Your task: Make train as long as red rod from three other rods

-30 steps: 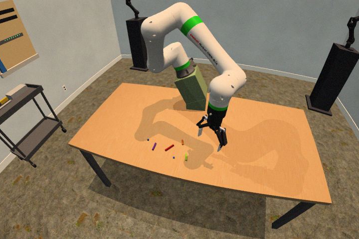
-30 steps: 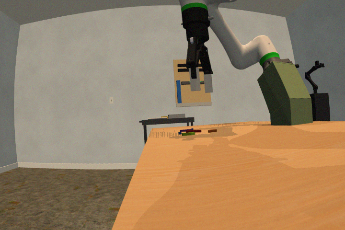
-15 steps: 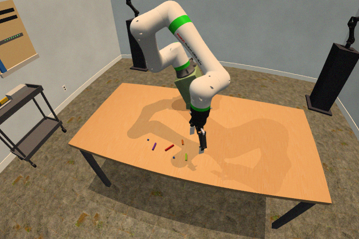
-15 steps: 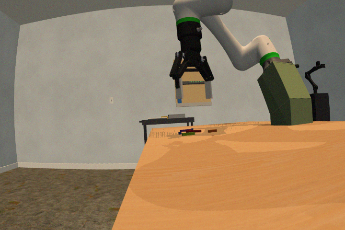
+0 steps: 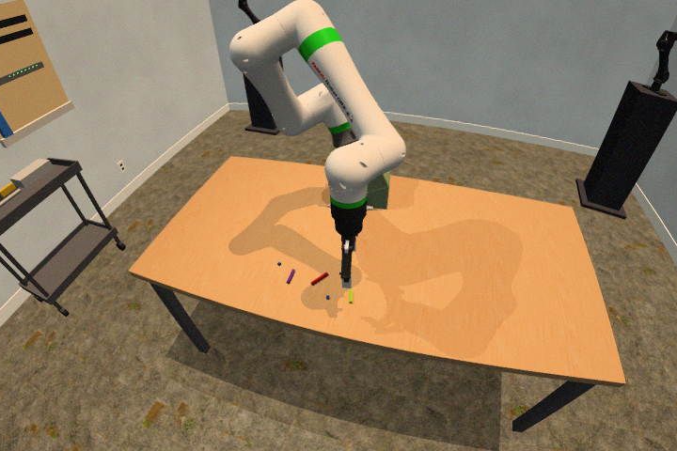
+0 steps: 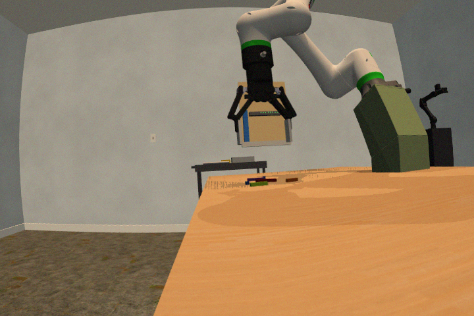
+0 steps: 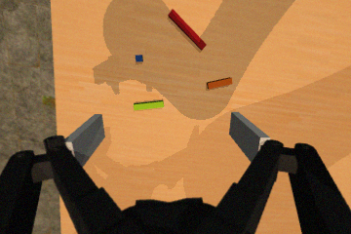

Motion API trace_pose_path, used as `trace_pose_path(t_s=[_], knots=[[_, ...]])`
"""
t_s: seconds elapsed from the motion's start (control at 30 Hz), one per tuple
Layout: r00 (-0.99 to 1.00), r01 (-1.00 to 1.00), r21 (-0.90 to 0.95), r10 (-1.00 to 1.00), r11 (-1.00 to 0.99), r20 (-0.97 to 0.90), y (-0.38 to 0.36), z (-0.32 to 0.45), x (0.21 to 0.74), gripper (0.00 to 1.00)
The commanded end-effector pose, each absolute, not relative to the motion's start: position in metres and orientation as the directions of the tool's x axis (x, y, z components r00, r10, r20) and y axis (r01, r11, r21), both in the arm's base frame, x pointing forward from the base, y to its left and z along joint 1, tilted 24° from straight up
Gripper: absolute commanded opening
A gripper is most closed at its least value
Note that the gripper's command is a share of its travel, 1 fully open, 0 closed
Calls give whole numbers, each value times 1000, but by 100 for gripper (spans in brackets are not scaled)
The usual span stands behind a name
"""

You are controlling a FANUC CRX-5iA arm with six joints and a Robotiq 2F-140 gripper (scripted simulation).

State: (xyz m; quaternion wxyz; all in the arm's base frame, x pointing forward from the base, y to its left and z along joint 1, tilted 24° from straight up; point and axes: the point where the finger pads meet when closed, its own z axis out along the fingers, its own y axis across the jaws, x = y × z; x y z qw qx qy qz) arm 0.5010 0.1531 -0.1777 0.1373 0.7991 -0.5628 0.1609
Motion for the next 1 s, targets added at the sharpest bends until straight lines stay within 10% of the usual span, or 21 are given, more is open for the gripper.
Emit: trace_pose_path(t_s=[0.0, 0.97], knots=[[221, -968, -18, -885, -250, 411, 138, -174, 502, 100], [159, -980, -44, -900, -193, 405, 129, -173, 502, 100]])
